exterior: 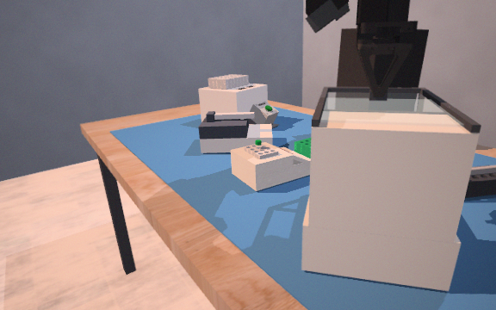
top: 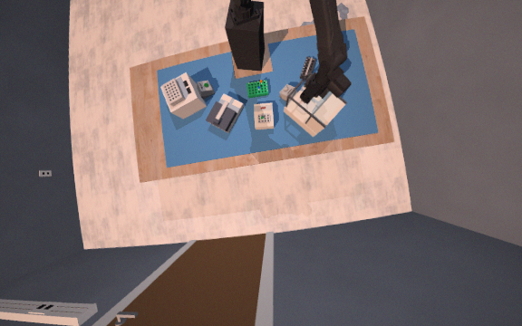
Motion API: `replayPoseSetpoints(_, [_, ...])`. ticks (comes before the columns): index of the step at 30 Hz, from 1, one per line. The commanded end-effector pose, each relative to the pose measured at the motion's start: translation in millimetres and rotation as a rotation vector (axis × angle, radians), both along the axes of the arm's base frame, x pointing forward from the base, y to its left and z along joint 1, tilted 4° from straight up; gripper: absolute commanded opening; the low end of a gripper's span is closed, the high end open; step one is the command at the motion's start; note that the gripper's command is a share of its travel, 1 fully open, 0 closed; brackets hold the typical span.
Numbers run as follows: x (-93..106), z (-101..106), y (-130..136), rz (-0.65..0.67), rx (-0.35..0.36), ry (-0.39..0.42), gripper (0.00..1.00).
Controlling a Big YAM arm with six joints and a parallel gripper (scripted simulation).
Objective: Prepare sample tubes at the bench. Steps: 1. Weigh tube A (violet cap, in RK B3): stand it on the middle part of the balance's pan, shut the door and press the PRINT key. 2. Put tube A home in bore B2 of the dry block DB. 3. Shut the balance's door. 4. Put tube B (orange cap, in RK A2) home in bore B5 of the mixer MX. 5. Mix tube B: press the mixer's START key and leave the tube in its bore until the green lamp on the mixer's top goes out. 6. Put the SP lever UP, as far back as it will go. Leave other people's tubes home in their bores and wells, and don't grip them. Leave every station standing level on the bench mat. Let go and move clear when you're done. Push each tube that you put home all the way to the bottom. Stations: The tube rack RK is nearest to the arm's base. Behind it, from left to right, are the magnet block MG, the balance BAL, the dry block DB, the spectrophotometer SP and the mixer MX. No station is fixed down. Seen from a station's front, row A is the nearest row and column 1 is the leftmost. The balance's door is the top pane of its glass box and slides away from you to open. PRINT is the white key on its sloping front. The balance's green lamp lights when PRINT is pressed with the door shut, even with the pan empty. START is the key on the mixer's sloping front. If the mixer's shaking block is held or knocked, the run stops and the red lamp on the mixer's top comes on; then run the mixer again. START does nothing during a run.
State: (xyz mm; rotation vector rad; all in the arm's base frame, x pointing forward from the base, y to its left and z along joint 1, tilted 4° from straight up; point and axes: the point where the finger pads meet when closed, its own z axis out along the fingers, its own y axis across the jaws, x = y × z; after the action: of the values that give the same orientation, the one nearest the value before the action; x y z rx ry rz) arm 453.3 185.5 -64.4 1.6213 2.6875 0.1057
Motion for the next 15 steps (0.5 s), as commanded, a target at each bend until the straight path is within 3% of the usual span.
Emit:
replayPoseSetpoints(1, [2.2, 11.4, -0.1, 0.008, 0.018, -0.031, 0.06])
replayPoseSetpoints(15, [-8.5, 10.2, -5.9, 0.007, 0.018, -0.031, 0.06])
